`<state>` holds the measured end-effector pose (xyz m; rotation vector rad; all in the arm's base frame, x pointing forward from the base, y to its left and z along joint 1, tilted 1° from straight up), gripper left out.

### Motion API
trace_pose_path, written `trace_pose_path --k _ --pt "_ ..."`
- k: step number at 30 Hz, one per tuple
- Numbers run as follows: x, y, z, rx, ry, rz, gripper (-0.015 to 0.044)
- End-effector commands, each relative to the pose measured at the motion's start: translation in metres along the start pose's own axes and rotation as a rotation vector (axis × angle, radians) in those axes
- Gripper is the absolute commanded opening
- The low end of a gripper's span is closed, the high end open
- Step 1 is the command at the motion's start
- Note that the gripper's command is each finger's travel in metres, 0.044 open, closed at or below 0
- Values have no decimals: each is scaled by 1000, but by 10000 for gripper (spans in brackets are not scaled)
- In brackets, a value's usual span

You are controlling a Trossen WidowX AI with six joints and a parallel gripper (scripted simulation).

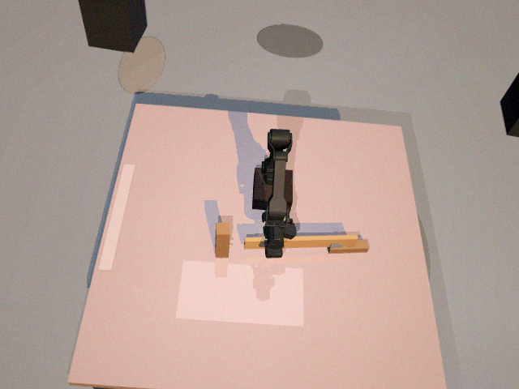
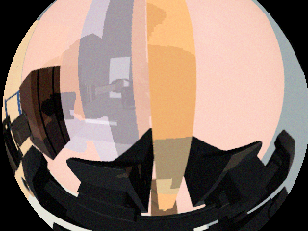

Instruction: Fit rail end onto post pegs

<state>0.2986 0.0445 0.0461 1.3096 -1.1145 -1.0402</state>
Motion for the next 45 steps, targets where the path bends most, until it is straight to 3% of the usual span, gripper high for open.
trace_pose_path --k 1,45 --pt "1 1 -1 7 0 -2 0" --pt "14 2 -1 7 0 0 0"
Point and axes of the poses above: the point midway between the two fingers, 35 mm back from their tips, its own y axis back along the fingers, its own z axis across the jaws, x = y × z, the point moved 3 cm from there along y, back along the fingers, and after that the axes turned 3 degrees about -y, right-handed, at the moved point
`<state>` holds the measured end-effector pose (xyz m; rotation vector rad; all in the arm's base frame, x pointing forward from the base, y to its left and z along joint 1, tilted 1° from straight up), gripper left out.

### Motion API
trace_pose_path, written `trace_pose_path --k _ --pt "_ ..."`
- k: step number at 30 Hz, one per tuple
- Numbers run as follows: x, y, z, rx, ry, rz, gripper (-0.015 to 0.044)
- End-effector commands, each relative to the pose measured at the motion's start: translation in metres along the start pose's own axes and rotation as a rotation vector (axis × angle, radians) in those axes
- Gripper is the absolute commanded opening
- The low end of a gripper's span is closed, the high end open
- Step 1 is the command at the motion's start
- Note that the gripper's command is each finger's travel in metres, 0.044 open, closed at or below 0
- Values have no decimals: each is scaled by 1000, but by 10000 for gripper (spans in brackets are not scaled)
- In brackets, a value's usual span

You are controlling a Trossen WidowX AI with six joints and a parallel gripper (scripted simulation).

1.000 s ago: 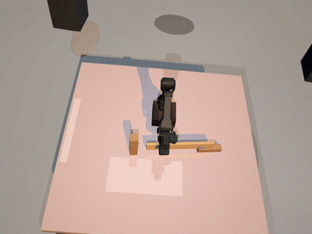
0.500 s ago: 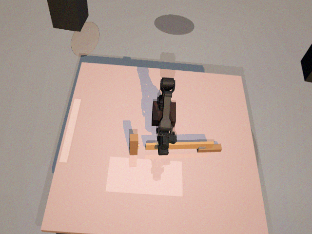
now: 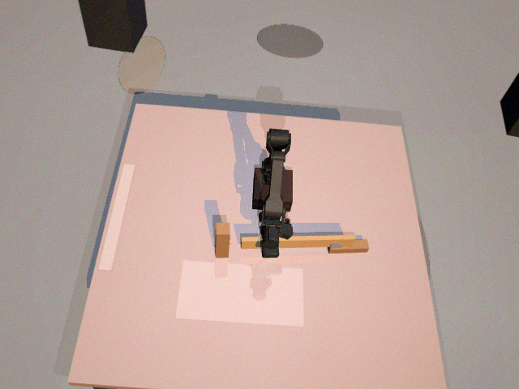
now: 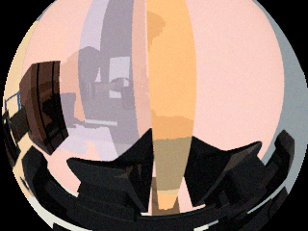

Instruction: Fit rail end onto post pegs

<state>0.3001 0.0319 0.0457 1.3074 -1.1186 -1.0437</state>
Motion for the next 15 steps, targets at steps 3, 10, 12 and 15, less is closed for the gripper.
trace_pose_path --k 3,10,12,15 --pt "2 3 -2 6 5 -1 0" --pt "4 3 -3 7 5 0 0" --pt "5 3 -3 7 5 0 0" --pt "5 3 -4 7 5 0 0"
Point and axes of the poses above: the point midway between the two fingers, 35 mm back from their tips, its own y axis back along the fingers, its own z axis across the jaws, x = y × z, the point moved 3 cm from there along y, back along the fingers, and after that the axes turned 3 degrees about -y, right-handed, at the moved point
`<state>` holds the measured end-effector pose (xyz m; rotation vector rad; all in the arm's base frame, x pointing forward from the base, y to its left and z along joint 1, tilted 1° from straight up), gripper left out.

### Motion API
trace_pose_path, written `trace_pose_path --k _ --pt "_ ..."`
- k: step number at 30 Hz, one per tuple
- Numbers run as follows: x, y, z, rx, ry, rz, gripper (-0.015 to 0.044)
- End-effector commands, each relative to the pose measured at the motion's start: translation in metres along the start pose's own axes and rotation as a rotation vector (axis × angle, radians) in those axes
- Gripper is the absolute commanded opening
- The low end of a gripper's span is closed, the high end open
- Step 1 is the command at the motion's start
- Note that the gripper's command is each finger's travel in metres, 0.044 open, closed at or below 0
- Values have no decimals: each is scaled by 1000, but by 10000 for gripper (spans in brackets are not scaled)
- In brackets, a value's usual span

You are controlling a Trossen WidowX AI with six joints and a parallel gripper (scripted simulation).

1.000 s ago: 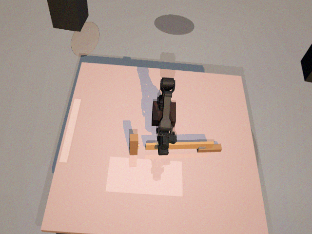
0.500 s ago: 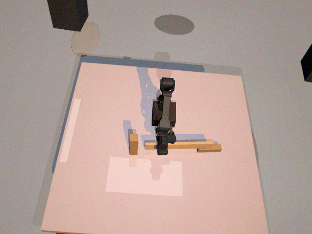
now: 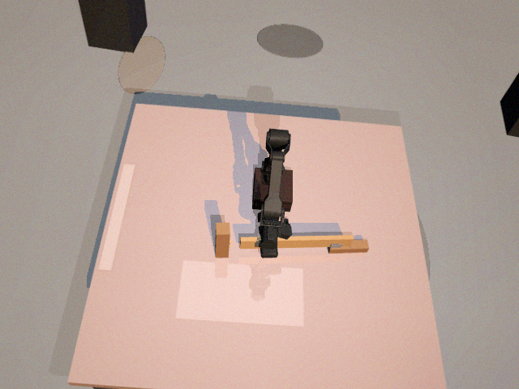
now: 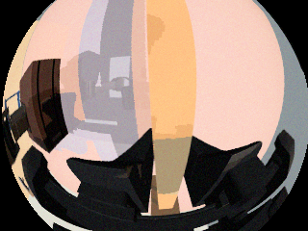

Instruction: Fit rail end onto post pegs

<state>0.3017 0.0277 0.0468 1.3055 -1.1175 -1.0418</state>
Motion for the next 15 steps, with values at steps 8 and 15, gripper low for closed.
trace_pose_path --k 8,15 --pt "3 2 -4 8 3 -2 0" --pt "5 1 -4 8 3 -2 0"
Point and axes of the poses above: the point midway between the two fingers, 35 mm back from their tips, its own y axis back along the fingers, its own z axis across the jaws, x = y × z, the point moved 3 cm from there along y, back along the fingers, and after that the axes turned 3 degrees about -y, right-handed, at the moved point
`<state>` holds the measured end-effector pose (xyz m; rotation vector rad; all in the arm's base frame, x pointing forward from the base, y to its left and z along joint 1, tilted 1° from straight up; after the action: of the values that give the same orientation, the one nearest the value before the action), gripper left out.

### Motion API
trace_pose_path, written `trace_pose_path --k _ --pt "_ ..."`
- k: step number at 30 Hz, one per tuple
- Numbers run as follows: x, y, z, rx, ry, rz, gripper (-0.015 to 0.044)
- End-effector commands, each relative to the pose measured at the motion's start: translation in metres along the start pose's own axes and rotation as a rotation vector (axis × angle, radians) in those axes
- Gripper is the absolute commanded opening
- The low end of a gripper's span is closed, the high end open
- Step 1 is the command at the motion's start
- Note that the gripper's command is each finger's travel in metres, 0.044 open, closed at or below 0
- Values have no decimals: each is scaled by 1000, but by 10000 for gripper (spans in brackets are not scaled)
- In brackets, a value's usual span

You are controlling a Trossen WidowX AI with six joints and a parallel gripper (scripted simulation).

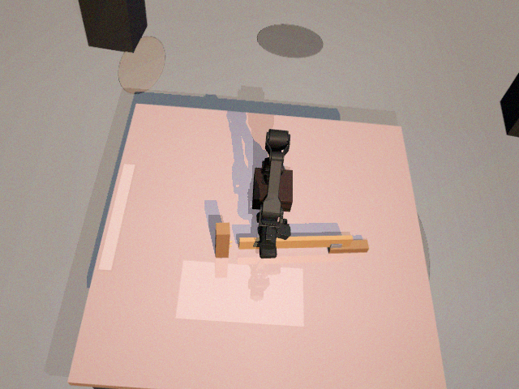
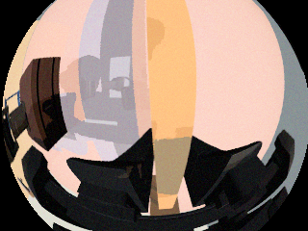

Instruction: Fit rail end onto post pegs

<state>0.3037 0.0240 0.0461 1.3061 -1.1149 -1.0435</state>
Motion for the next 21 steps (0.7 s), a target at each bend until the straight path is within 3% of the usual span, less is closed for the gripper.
trace_pose_path --k 1,21 --pt "2 2 -3 10 3 1 0" --pt "8 3 -4 10 3 1 0"
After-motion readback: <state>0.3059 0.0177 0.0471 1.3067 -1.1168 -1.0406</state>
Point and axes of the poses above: the point midway between the two fingers, 35 mm back from their tips, its own y axis back along the fingers, its own z axis across the jaws, x = y × z, the point moved 3 cm from there along y, back along the fingers, and after that the axes turned 3 degrees about -y, right-handed, at the moved point
